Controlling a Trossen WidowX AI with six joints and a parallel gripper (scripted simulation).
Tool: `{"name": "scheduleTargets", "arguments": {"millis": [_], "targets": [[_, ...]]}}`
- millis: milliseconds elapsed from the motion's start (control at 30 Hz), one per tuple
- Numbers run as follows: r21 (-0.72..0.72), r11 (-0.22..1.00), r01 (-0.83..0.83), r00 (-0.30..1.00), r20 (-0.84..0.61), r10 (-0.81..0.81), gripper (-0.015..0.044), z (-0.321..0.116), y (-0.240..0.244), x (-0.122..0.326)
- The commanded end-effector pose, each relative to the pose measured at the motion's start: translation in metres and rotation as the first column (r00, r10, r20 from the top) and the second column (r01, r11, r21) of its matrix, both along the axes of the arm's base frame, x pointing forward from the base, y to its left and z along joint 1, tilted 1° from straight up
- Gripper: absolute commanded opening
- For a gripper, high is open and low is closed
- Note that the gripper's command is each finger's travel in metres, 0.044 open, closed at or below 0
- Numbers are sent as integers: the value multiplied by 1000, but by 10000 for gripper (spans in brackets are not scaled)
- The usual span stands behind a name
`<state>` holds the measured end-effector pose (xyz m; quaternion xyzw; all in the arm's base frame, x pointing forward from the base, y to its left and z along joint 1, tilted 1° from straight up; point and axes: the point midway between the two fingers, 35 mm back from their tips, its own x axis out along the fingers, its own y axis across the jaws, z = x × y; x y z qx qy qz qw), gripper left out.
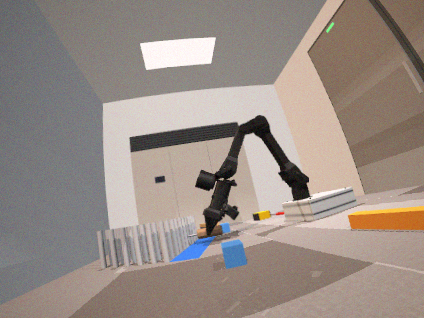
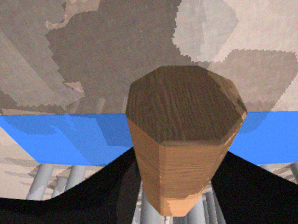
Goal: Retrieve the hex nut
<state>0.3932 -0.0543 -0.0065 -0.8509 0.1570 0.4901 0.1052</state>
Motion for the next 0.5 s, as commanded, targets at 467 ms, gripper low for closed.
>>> {"name": "scheduleTargets", "arguments": {"millis": [467], "targets": [[-1, 1000, -6, 1000, 12, 6, 0, -10, 0, 4]]}}
